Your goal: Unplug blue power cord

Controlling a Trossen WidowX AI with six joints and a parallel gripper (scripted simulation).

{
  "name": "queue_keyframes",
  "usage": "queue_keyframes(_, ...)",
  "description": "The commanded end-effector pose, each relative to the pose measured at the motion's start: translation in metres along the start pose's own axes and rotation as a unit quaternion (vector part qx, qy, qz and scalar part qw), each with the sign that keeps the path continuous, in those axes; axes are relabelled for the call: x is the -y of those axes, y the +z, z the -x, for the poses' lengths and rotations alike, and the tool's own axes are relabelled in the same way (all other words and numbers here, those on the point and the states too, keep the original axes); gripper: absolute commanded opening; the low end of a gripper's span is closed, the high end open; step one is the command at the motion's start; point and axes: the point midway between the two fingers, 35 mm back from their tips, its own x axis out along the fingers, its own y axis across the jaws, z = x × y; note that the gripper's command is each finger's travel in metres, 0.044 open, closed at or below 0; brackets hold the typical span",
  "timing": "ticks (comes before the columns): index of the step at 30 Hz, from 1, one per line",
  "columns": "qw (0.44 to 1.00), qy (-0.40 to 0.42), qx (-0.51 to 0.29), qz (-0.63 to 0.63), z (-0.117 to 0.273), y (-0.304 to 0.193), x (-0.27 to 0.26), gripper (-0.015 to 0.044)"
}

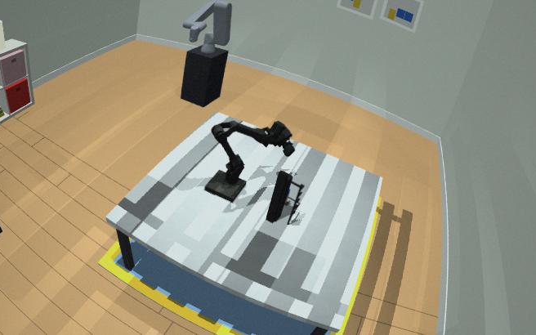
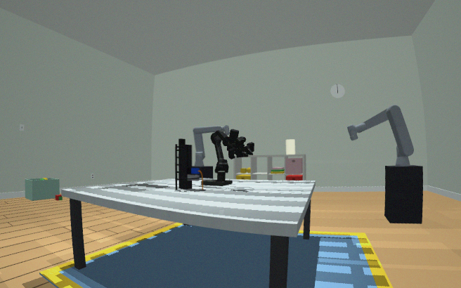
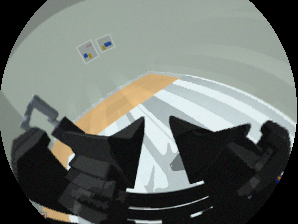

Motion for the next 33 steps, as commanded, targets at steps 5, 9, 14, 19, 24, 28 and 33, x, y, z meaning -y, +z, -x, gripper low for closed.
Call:
queue_keyframes(5, 0.945, -0.152, -0.233, 0.174, 0.009, -0.003, 0.128, 0.016)
queue_keyframes(9, 0.901, -0.152, -0.342, 0.219, 0.032, -0.011, 0.172, 0.016)
queue_keyframes(14, 0.842, -0.105, -0.466, 0.25, 0.074, -0.023, 0.216, 0.016)
queue_keyframes(19, 0.788, -0.008, -0.557, 0.262, 0.123, -0.035, 0.245, 0.016)
queue_keyframes(24, 0.784, 0.0, -0.562, 0.262, 0.126, -0.036, 0.247, 0.016)
queue_keyframes(28, 0.784, 0.0, -0.562, 0.262, 0.126, -0.036, 0.247, 0.016)
queue_keyframes(33, 0.784, 0.0, -0.562, 0.262, 0.127, -0.036, 0.247, 0.016)
